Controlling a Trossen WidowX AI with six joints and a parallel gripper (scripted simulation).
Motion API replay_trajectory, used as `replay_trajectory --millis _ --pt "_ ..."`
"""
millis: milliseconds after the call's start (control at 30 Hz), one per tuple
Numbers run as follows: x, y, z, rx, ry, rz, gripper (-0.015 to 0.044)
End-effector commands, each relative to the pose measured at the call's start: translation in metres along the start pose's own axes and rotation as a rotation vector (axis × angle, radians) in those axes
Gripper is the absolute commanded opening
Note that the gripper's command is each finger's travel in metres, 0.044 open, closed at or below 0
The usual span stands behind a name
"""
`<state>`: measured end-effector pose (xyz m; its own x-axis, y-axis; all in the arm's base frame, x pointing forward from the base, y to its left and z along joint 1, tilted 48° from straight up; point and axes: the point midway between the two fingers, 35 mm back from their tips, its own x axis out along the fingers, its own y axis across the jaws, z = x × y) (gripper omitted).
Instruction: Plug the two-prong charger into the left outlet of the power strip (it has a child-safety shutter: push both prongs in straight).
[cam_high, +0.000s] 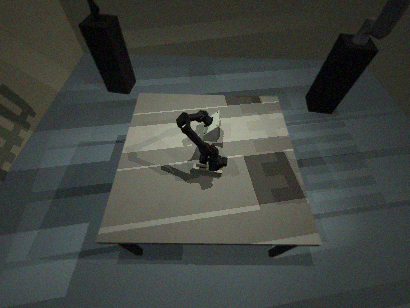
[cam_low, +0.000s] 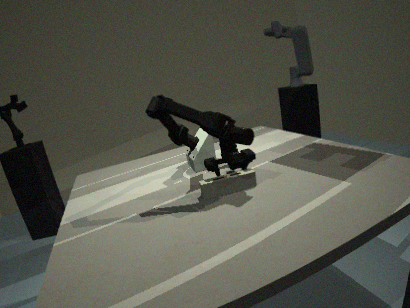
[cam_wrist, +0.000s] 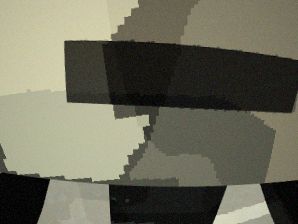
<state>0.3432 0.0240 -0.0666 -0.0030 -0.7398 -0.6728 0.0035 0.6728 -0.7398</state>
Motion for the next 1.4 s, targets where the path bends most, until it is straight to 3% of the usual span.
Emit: replay_trajectory --millis 0,1367 --pt "0.000 0.000 -0.001 0.004 -0.005 0.000 0.0440" --pt "0.001 0.001 -0.017 0.017 -0.021 0.001 0.0440"
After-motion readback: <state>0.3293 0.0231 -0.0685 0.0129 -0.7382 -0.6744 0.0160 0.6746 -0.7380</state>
